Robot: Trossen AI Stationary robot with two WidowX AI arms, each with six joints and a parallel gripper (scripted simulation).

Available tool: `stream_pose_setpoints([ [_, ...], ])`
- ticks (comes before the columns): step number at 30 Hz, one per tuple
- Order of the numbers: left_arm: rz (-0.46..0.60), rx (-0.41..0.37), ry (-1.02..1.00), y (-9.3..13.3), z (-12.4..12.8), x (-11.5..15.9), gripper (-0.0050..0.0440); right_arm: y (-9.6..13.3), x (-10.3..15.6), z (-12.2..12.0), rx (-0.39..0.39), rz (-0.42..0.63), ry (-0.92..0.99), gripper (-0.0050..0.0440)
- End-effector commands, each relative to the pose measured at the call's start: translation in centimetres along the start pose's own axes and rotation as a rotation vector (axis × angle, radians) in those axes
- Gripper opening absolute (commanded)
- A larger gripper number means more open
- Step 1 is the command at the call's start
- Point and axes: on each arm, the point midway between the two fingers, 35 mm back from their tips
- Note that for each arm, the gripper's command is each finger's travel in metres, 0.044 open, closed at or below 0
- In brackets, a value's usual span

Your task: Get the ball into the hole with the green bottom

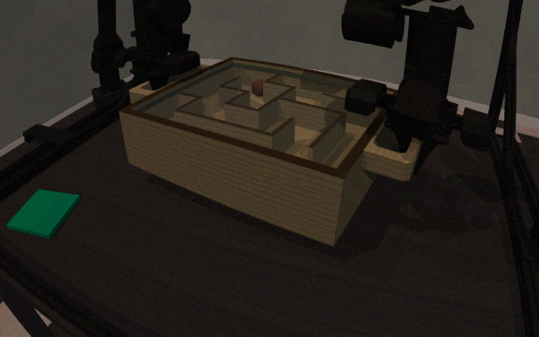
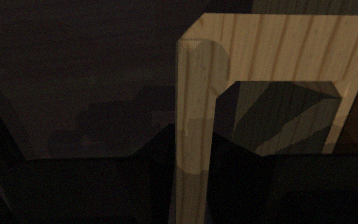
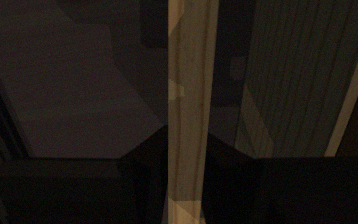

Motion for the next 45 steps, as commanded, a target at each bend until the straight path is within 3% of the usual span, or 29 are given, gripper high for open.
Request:
stream_pose_setpoints([
  [1,0.026,-0.007,0.002,0.09,0.08,-0.07,0.0020,-0.12,0.12,-0.09,0.010,-0.026,0.003,0.0020],
  [23,-0.047,0.001,0.002,-0.16,0.12,0.23,0.0020,0.43,-0.19,-0.12,0.002,0.047,0.002,0.0020],
  [31,0.021,0.007,0.002,-0.24,0.14,-0.05,0.0020,0.24,0.10,-0.15,-0.005,-0.020,0.002,0.0020],
  [45,-0.019,-0.034,0.002,0.66,-0.04,0.12,0.0020,-0.48,-0.06,0.01,0.036,0.019,0.002,0.0020],
])
Point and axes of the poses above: on each arm, the point midway between the two fingers, 35 mm back from their tips, its own y axis back along the fingers, its own z axis across the jaws, x = y × z, and after that the axes turned 8 degrees about -y, right-handed
